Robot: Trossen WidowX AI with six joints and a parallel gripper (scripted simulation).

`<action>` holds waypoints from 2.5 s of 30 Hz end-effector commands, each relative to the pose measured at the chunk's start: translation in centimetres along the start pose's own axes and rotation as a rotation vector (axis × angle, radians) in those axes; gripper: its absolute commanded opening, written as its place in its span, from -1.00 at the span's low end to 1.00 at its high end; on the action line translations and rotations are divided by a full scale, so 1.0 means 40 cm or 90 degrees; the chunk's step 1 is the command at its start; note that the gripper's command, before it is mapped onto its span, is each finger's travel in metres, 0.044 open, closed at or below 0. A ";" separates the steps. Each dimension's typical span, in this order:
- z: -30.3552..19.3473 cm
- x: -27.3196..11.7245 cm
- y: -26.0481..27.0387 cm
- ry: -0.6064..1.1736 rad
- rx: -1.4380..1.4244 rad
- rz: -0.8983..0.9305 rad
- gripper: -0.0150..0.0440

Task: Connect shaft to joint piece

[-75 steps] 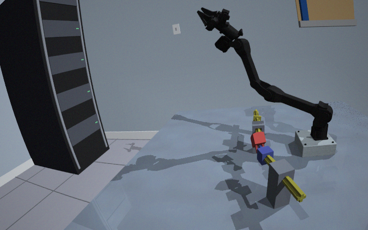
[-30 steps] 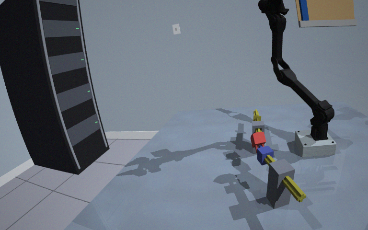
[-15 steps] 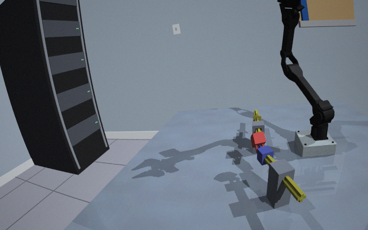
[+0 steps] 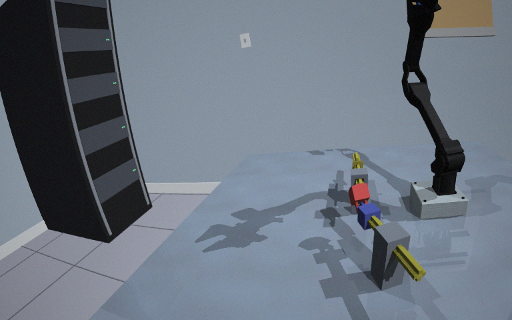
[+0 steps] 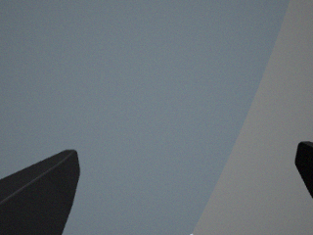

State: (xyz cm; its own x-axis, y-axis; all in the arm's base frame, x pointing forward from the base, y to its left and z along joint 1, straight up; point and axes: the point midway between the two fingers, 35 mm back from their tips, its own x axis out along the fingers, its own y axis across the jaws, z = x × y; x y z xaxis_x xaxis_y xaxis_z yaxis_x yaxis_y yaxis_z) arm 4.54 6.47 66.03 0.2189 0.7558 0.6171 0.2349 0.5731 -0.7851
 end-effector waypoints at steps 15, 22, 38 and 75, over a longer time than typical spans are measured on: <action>0.058 0.092 0.191 0.049 0.047 0.157 1.00; 0.048 0.117 0.257 0.085 0.039 0.202 1.00; -0.001 0.154 0.443 0.191 0.116 0.335 1.00; -0.272 0.050 0.816 0.621 0.383 0.535 1.00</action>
State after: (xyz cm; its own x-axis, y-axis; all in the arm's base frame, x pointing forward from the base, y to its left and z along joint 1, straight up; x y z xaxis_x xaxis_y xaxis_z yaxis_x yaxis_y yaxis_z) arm 22.18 23.42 43.39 0.7061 0.5836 -0.4010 -0.6394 0.2823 -0.7151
